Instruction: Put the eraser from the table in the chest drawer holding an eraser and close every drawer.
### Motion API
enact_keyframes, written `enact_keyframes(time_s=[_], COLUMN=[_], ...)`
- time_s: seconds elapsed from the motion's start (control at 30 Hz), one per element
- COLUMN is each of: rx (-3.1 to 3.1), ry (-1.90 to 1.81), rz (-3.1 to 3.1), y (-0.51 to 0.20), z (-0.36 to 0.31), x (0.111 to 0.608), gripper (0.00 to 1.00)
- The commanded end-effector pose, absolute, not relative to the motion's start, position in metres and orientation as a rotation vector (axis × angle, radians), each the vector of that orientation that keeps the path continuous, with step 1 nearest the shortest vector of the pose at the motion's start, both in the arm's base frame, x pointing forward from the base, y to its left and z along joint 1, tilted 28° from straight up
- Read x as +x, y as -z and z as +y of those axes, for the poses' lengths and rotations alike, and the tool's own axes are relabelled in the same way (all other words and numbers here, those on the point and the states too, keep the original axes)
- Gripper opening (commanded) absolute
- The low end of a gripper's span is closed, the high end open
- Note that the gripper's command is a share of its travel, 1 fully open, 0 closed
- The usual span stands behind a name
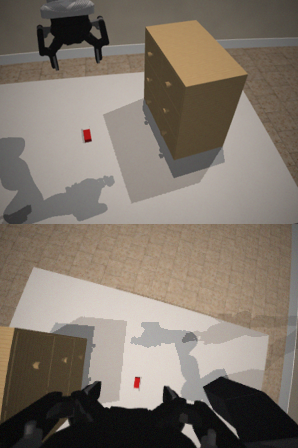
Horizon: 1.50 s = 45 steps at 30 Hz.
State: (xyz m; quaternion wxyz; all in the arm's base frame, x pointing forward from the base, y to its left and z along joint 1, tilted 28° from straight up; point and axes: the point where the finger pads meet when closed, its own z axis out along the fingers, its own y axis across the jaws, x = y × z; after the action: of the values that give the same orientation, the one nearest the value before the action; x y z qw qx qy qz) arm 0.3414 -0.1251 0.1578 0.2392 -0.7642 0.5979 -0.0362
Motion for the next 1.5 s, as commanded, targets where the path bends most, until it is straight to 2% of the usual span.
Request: enact_keyframes(time_s=[0.0,0.67,1.47], rx=[-2.123,-2.408,-2.707], ry=[0.102,0.231,0.432], rz=[1.589,1.15,0.316], y=[-0.154,-0.128,-0.084], z=[-0.12,-0.107,-0.086], x=[0.344,0.364,0.397], gripper=[1.0,1.0,1.0])
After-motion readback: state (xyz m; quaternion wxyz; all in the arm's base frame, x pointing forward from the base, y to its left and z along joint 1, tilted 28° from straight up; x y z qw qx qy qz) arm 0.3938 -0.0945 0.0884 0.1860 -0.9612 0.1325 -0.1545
